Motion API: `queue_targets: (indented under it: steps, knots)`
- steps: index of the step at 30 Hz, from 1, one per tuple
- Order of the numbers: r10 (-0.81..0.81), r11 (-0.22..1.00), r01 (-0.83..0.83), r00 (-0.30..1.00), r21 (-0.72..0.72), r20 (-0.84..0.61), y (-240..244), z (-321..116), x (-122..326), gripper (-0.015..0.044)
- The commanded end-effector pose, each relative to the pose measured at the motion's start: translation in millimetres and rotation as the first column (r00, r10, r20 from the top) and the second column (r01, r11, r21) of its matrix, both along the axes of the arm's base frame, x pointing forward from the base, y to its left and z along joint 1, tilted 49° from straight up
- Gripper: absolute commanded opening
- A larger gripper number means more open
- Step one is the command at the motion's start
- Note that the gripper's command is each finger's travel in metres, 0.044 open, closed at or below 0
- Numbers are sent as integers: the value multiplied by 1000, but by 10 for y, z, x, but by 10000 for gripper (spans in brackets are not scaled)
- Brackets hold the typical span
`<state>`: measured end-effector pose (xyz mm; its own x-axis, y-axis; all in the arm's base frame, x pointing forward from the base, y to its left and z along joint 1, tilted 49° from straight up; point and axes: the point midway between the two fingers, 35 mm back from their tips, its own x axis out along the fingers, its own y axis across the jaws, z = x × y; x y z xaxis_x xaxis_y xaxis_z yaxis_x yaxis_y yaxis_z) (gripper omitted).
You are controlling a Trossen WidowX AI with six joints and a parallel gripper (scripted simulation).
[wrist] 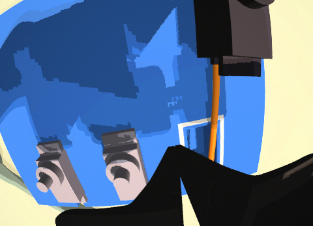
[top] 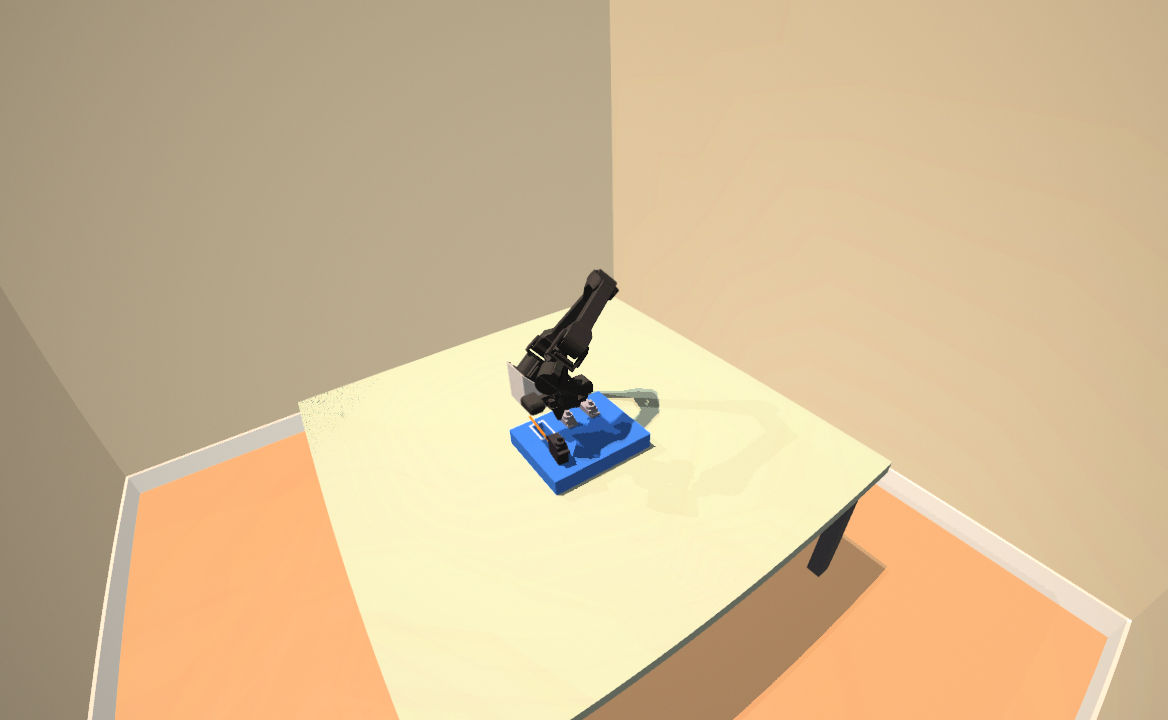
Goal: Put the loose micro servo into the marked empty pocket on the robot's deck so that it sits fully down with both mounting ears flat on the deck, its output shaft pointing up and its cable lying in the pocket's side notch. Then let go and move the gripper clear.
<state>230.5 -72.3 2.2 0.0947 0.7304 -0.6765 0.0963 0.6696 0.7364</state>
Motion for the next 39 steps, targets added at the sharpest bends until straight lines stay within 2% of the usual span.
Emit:
queue_targets:
  steps: [1, 29, 39]
  knots:
    - [-3, 1000, 2, 1000, 20, 20, -11, 17, 32, 0]
    - [-3, 1000, 2, 1000, 21, 21, 297, -252, 78, 0]
    - [-3, 1000, 3, 1000, 19, 21, 244, -318, 83, 0]
